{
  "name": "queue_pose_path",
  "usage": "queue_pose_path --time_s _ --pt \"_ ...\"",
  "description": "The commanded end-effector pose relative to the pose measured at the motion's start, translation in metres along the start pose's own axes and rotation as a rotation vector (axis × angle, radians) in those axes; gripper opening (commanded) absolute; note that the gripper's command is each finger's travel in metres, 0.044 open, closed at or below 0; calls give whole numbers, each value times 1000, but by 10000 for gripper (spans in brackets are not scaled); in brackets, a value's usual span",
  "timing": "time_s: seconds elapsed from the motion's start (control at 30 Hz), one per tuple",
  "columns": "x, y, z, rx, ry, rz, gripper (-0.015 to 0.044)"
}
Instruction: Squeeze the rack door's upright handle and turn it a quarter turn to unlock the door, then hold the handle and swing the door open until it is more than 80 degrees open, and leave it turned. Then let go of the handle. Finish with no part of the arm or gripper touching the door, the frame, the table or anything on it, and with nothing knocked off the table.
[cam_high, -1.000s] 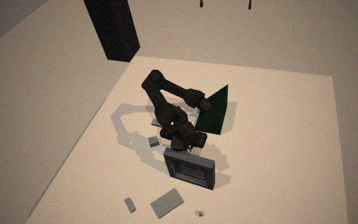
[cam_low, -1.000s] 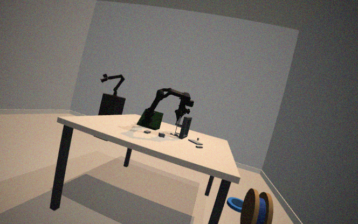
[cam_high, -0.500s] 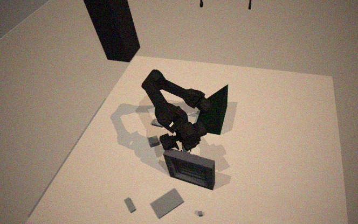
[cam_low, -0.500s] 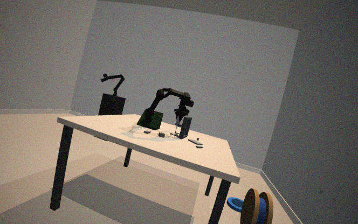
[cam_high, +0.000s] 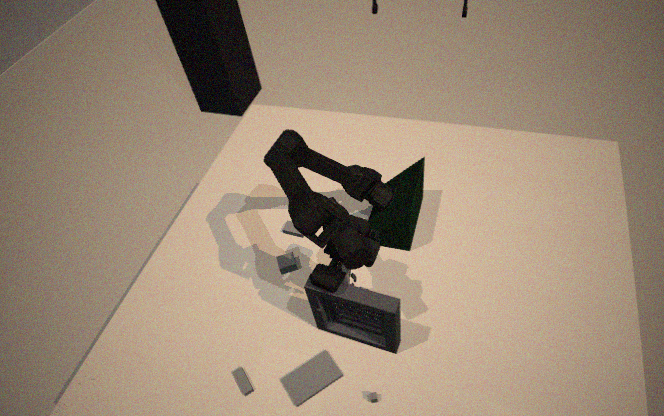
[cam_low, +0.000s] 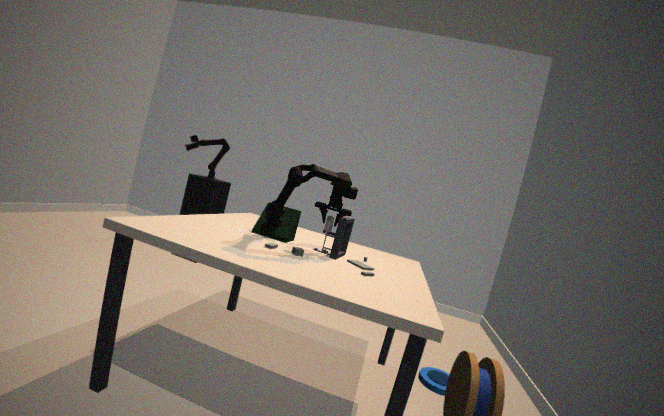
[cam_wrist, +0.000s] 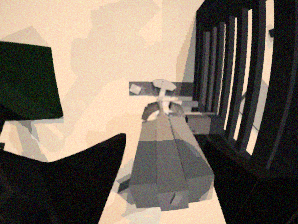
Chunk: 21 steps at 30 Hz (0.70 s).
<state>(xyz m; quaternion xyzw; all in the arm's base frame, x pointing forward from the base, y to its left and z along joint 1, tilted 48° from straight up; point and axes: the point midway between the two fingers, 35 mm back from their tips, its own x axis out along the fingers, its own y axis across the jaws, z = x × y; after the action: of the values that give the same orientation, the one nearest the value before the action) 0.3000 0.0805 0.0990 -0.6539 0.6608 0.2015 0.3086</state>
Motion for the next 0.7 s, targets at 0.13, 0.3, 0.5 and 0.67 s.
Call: queue_pose_path --time_s 0.13,0.3,0.5,0.67 --pt "0 0 0 -265 0 1 292" --pt "0 0 0 -265 0 1 266" --pt "0 0 0 -265 0 1 108" --pt "0 0 0 -265 0 1 75"
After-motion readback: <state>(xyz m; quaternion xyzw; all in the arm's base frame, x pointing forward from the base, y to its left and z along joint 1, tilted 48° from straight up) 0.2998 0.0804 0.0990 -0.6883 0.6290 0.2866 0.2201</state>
